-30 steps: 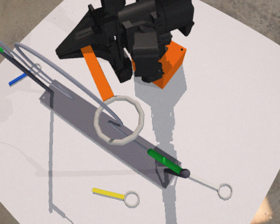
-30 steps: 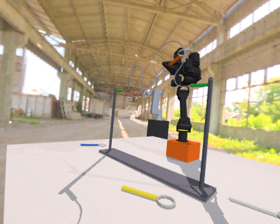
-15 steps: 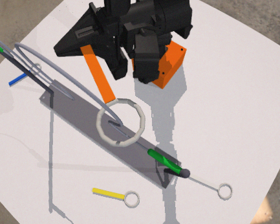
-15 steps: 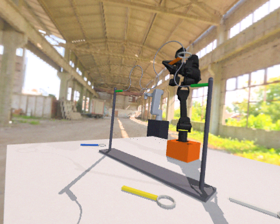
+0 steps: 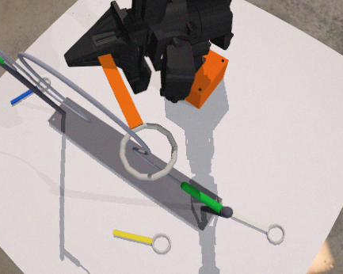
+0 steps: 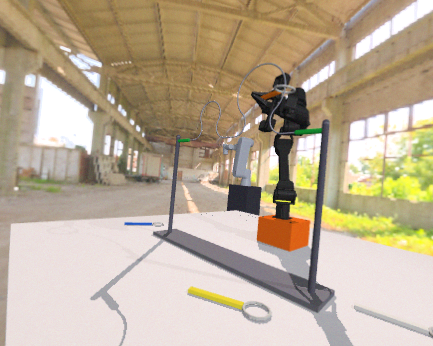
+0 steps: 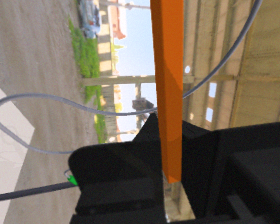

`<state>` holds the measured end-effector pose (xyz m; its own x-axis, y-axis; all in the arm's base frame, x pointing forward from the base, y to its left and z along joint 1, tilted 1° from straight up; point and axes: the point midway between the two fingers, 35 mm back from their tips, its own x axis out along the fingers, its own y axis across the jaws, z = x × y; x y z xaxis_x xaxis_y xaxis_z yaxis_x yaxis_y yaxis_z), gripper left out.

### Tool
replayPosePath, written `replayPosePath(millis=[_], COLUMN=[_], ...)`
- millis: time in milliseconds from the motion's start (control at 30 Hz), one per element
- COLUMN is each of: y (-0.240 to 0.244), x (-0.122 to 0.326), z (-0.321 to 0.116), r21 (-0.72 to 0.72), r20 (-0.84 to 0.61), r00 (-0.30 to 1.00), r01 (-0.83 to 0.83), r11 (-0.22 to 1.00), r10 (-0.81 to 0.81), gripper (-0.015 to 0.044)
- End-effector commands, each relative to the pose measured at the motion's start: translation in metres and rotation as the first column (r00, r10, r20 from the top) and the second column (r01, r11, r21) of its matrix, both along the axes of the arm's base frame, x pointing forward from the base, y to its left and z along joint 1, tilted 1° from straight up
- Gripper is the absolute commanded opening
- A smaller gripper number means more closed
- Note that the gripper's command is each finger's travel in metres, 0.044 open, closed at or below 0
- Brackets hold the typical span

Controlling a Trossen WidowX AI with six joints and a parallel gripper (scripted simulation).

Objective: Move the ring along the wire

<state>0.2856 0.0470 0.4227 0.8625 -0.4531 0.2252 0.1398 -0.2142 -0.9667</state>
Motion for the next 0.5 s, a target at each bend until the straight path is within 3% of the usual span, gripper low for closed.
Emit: replayPosePath(millis=[0, 467], y=[0.0007, 0.002], x=[0.0007, 0.0005], z=[-0.0011, 0.0035], r21=[-0.052, -0.194], r20=[-0.004, -0.003], r00=[1.0, 1.0], r01=[-0.001, 0.005], r11=[0.999, 0.981], r10=[0.001, -0.005], gripper=[-0.015, -0.015])
